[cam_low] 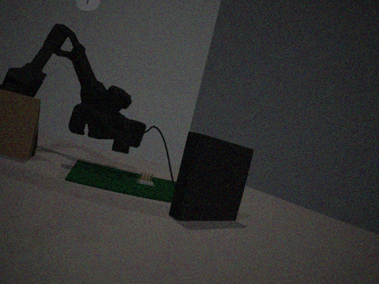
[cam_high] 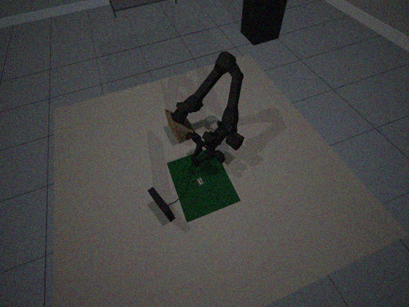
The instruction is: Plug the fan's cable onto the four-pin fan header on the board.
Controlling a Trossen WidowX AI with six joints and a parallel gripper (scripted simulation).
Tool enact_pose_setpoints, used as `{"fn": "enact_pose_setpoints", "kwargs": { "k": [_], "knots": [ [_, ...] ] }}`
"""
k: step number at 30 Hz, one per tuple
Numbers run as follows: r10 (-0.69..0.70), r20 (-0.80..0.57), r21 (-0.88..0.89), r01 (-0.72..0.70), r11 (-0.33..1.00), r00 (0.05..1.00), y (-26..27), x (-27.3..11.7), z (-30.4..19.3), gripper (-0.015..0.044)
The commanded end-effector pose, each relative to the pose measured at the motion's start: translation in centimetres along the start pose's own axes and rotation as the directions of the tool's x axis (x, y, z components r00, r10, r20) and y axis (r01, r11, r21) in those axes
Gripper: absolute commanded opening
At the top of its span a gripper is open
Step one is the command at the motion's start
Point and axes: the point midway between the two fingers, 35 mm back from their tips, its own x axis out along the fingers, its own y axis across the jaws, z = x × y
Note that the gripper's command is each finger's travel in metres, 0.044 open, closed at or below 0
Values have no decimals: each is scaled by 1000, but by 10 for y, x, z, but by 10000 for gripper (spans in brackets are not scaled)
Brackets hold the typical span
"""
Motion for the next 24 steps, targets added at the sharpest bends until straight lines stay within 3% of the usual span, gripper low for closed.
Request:
{"fn": "enact_pose_setpoints", "kwargs": {
  "k": [1, 24],
  "knots": [
    [-1, 0, -3, 1, 1000, 1000, 0, 0, 2, 0],
    [2, 0, 5, -2, 1000, 1000, 0, 2, -13, 0]
  ]
}}
